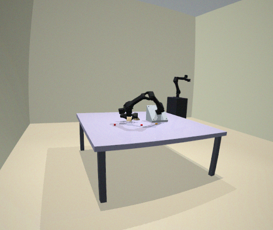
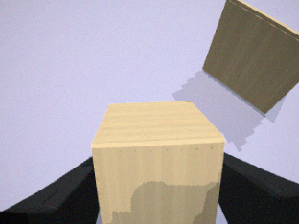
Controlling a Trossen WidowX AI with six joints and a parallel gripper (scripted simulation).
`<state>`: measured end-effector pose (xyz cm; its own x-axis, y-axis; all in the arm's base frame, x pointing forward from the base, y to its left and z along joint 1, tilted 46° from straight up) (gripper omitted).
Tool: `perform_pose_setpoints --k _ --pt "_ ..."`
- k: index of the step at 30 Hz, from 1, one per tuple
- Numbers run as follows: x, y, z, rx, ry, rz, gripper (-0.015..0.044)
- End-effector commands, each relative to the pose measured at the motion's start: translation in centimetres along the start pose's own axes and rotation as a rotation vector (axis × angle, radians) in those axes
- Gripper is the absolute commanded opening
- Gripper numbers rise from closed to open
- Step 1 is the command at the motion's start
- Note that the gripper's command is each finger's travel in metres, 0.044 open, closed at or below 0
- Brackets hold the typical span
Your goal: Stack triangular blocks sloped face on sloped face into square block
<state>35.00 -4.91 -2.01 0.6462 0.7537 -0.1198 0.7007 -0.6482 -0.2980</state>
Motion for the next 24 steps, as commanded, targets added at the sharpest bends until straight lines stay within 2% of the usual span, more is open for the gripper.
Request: perform_pose_setpoints --k 1,4,20,24 --pt "-0.2 0.1 -0.2 0.000 0.000 0.000 0.0072" --pt "-0.9 0.4 -1.1 -0.001 0.000 0.000 0.0000" --pt "-6.3 1.8 -6.6 -0.003 -0.003 0.001 0.0000" --pt "-6.9 1.8 -7.1 -0.003 -0.003 0.001 0.0000"
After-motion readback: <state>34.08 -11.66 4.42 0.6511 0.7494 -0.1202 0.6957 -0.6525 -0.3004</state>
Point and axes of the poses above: the point midway between the two fingers, 35 mm back from their tips, its own z axis out along the fingers, its own y axis across the jaws, x = y × z, the point moved 7 cm from there along -z, back along the fingers, and after that the axes turned 15 degrees about z, right-handed, at the moved point
